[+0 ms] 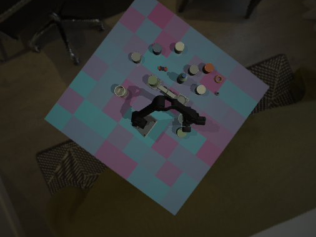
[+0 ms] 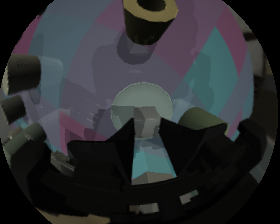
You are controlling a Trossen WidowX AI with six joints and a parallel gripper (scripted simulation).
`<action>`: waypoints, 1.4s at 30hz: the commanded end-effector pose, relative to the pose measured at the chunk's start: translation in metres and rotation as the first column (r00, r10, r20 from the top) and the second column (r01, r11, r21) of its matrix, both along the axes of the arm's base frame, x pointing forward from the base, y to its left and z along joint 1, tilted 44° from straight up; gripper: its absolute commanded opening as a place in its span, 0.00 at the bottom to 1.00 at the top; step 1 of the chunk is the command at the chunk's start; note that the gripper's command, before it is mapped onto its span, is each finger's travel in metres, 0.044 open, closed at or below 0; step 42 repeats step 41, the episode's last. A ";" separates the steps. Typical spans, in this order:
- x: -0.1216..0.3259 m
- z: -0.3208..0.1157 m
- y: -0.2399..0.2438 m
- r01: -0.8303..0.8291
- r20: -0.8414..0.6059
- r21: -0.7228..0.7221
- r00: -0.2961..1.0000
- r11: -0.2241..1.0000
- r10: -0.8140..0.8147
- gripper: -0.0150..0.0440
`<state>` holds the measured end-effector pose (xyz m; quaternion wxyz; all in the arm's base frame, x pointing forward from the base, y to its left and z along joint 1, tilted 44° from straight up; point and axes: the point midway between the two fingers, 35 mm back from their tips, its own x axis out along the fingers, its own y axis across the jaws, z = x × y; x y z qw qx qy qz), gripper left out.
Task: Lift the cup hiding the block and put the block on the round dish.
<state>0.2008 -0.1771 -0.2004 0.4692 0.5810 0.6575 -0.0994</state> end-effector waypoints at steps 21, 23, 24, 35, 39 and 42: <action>0.002 0.019 -0.025 0.027 0.004 -0.026 1.000 0.999 -0.027 1.00; -0.001 0.027 -0.030 0.020 0.002 -0.017 1.000 1.000 -0.020 1.00; -0.003 0.031 -0.032 0.016 0.001 -0.012 1.000 1.000 -0.016 1.00; -0.012 0.068 -0.061 0.014 -0.002 0.001 1.000 1.000 -0.014 1.00; -0.014 0.075 -0.067 0.016 -0.002 0.002 1.000 1.000 -0.016 1.00; -0.014 0.075 -0.067 0.016 -0.002 0.002 1.000 1.000 -0.016 1.00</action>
